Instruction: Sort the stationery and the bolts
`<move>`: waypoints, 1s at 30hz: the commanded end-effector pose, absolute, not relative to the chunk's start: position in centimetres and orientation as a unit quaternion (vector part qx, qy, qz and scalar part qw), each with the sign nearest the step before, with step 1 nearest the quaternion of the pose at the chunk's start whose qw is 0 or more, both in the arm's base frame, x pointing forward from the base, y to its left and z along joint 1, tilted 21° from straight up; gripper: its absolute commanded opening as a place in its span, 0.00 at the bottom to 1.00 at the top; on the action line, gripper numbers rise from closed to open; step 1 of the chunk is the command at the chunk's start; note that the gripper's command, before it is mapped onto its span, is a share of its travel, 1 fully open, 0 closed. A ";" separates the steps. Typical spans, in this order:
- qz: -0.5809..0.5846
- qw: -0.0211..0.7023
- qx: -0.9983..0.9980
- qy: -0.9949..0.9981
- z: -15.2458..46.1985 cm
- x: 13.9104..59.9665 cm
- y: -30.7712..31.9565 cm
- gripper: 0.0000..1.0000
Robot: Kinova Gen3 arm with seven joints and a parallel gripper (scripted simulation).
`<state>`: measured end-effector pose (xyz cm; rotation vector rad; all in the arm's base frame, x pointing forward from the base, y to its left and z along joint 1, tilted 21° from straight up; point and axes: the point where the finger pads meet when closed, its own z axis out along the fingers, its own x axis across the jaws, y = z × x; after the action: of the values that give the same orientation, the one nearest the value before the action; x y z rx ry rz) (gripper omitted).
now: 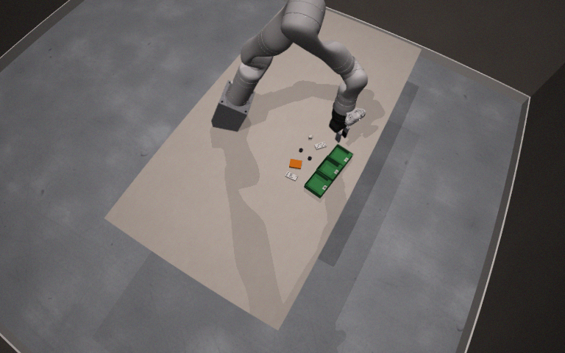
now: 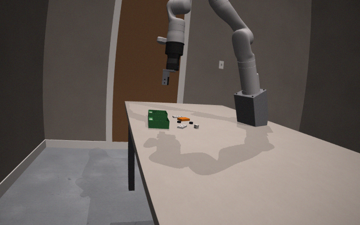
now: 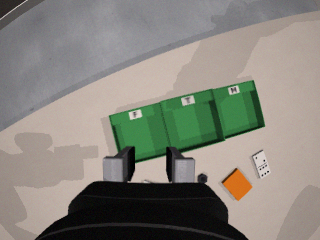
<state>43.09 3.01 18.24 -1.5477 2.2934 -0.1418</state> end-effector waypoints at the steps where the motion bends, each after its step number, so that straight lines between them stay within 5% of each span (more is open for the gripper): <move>1: -0.052 0.178 -0.547 0.816 15.8 41.9 2.7 0.64; 18: -0.052 0.178 -0.547 0.816 4.7 38.0 -1.1 0.64; 30: -0.052 0.178 -0.547 0.816 4.7 37.8 -0.8 0.64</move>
<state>38.50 -0.97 5.24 -1.5474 2.3035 -0.1632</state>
